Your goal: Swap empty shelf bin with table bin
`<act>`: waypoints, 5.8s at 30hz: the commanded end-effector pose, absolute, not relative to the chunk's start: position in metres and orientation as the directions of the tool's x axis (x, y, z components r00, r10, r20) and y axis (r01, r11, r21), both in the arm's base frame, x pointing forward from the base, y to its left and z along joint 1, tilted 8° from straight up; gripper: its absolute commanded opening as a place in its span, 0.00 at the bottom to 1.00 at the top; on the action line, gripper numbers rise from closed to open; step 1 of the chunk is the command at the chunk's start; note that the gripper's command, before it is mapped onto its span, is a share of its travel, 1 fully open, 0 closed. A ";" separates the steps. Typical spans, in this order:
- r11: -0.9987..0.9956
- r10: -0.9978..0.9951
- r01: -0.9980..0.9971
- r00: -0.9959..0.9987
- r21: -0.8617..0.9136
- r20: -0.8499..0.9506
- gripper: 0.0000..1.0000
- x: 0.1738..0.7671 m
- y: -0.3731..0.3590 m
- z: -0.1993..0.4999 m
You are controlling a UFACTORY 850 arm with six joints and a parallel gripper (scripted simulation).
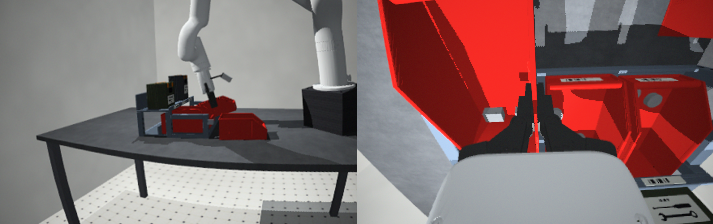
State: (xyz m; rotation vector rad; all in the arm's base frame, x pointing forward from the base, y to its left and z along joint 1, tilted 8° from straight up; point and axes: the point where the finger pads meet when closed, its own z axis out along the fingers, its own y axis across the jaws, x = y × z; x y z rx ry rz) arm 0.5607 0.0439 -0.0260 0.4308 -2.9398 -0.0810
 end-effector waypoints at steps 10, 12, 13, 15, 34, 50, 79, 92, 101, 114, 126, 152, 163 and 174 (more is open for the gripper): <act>0.957 -0.289 -0.280 -0.944 0.077 0.157 0.00 0.562 0.044 -0.027; 0.957 -0.289 -0.280 -0.944 0.077 0.157 0.00 0.562 0.044 -0.027; 0.957 -0.289 -0.280 -0.944 0.077 0.157 0.00 0.562 0.044 -0.027; 0.957 -0.289 -0.280 -0.944 0.077 0.157 0.00 0.562 0.044 -0.027; 0.957 -0.289 -0.280 -0.945 0.077 0.153 0.00 0.563 0.044 -0.027; 0.957 -0.288 -0.280 -0.949 0.077 0.126 0.00 0.570 0.046 -0.028; 0.957 -0.286 -0.280 -0.954 0.077 0.092 0.00 0.579 0.049 -0.029; 0.957 -0.286 -0.280 -0.954 0.077 0.092 0.00 0.579 0.049 -0.029; 0.957 -0.286 -0.280 -0.954 0.077 0.091 0.00 0.579 0.049 -0.029; 0.957 -0.286 -0.280 -0.955 0.077 0.081 0.00 0.584 0.051 -0.029; 0.957 -0.285 -0.280 -0.956 0.077 0.068 0.00 0.589 0.052 -0.029; 0.957 -0.284 -0.280 -0.957 0.077 0.053 0.00 0.597 0.054 -0.029; 0.957 -0.284 -0.280 -0.957 0.077 0.053 0.00 0.597 0.054 -0.029; 0.957 -0.283 -0.280 -0.958 0.078 0.035 0.00 0.596 0.054 -0.031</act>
